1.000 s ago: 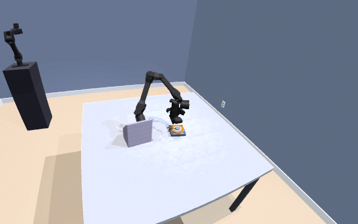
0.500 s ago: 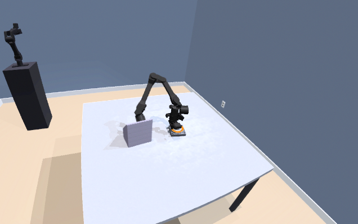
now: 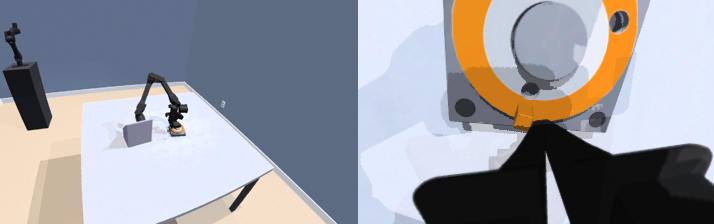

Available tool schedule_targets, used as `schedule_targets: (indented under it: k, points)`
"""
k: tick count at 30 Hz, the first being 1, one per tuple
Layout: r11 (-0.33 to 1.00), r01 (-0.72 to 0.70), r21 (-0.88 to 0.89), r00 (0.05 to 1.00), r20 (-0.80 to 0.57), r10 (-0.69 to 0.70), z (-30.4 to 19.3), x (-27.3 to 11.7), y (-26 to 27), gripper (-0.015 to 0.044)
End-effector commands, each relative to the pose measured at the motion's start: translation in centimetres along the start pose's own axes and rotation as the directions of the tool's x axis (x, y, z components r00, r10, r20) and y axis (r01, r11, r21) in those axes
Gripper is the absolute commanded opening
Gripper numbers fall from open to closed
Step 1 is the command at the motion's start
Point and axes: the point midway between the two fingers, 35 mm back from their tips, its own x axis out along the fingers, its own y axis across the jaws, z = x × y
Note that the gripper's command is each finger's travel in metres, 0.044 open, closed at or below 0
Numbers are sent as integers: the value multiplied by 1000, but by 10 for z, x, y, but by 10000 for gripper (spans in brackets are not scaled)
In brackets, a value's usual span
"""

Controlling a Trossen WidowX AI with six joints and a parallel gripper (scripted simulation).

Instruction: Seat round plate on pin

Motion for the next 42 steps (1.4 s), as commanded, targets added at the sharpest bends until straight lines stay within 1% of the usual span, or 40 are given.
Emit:
schedule_targets:
  k: [1, 42]
  points:
    - [1000, -10, 1, 1000, -6, 10, -1, 2, 8, 0]
    - [1000, -12, 0, 1000, -5, 12, 29, 2, 39, 0]
